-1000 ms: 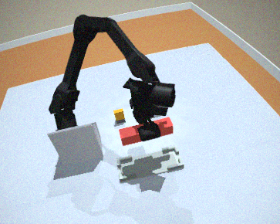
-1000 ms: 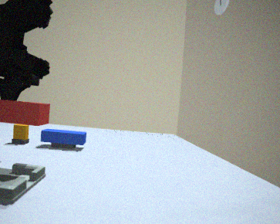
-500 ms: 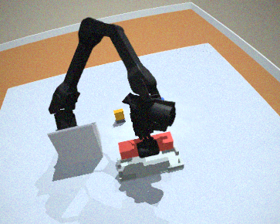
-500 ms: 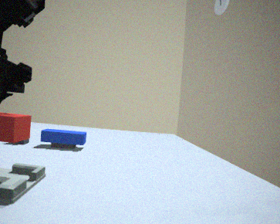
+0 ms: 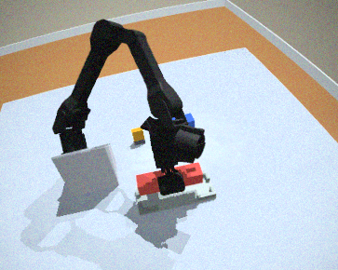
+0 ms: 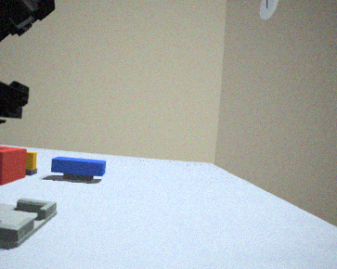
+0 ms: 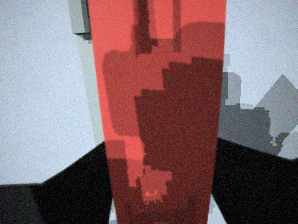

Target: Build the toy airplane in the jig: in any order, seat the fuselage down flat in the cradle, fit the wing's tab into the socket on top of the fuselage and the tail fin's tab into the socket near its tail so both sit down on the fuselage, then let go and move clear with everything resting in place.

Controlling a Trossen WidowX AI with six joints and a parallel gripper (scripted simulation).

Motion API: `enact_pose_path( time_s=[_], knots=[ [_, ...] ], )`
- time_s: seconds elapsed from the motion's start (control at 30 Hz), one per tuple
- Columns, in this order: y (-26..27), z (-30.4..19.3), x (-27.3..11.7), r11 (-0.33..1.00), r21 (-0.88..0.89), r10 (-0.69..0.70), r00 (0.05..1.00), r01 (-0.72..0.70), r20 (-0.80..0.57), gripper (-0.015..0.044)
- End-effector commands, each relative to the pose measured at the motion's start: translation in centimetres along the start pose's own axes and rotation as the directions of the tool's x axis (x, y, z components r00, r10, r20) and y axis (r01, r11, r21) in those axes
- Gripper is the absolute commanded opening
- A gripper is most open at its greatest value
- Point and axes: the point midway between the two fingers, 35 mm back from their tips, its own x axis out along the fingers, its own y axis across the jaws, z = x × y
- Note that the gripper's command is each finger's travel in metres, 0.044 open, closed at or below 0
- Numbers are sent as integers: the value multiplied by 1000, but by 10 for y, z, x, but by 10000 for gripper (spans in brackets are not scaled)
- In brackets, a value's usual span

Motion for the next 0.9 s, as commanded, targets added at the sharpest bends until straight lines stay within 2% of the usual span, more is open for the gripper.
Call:
enact_pose_path(
  time_s=[0.0,0.47,0.87],
  knots=[
    [-1,0,0,1000,-6,-4,1000,4,-1,196],
    [-1,0,0,1000,-6,-4,1000,4,-1,196],
    [-2,1,19,1000,-6,-4,1000,4,0,196]
  ],
)
